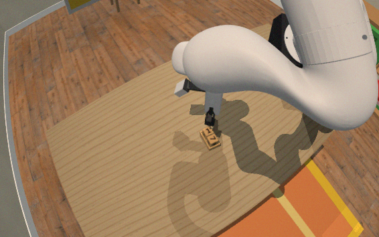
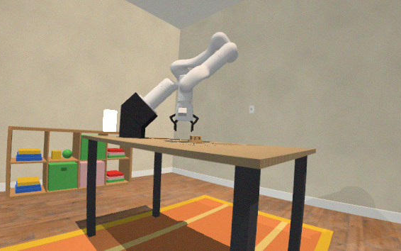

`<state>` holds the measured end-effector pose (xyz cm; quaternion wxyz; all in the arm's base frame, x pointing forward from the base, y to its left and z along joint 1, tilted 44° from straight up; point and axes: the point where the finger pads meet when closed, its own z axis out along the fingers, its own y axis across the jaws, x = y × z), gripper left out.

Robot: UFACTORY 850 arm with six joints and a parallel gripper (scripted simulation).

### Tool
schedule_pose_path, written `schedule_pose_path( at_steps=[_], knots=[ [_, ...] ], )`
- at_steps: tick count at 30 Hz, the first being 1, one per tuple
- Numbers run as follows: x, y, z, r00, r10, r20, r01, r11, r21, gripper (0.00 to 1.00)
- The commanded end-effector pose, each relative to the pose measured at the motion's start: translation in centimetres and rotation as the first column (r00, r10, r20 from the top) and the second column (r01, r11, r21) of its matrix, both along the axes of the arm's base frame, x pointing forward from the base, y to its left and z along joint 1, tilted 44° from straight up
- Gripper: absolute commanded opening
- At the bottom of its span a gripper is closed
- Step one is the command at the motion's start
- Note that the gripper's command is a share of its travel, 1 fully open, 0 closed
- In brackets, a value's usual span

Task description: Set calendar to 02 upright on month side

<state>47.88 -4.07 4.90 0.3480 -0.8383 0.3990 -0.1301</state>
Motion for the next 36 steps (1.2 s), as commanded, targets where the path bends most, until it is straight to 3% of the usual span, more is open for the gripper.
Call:
schedule_pose_path(
  at_steps=[1,9,12,36],
  knots=[
    [-0.4,0.0,-0.2,1.0,-0.005,-0.005,0.005,1.0,0.005,1.0],
    [-0.8,0.1,-0.4,0.974,-0.179,-0.138,0.195,0.974,0.117,1.0],
    [-1.9,0.3,-1.1,0.973,-0.183,-0.142,0.2,0.972,0.12,1.0],
    [-2.0,0.3,-1.1,0.973,-0.183,-0.142,0.2,0.972,0.12,1.0]
  ],
)
